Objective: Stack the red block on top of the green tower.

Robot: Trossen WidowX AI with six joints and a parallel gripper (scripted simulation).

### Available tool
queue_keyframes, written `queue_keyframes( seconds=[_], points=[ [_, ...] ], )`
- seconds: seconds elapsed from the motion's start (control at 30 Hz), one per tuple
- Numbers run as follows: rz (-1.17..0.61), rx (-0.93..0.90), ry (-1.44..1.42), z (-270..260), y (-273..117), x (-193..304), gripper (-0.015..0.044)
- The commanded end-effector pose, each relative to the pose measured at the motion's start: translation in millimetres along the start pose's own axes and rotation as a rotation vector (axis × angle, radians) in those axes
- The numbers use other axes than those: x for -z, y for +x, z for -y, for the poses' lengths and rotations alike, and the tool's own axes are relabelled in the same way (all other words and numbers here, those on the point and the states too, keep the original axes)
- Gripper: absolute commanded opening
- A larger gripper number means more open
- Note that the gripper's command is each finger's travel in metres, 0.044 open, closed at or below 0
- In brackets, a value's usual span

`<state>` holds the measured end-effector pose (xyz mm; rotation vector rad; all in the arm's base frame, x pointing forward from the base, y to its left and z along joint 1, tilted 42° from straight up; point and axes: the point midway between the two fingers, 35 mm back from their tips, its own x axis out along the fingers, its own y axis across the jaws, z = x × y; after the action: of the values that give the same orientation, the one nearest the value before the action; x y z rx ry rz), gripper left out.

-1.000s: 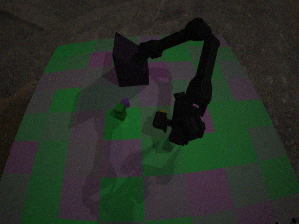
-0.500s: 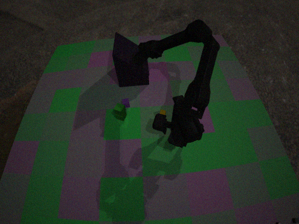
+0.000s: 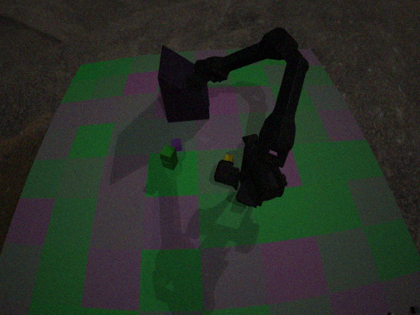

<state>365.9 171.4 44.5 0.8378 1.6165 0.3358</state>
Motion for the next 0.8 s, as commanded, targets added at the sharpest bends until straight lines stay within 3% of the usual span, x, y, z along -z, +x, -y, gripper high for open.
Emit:
queue_keyframes(
  seconds=[0.0, 0.07, 0.27, 0.4, 0.77],
  points=[
    [0.001, 0.002, 0.006, 0.5, 0.0, -0.3, 0.0204],
    [0.001, 0.002, 0.006, 0.5, 0.0, -0.3, 0.0151],
    [0.001, 0.002, 0.006, 0.5, 0.0, -0.3, 0.0111],
    [0.002, 0.002, 0.006, 0.3, -10.1, -0.6, 0.0006],
    [0.003, 0.005, 0.006, 0.1, -64.8, -0.5, 0.0]
  ],
)
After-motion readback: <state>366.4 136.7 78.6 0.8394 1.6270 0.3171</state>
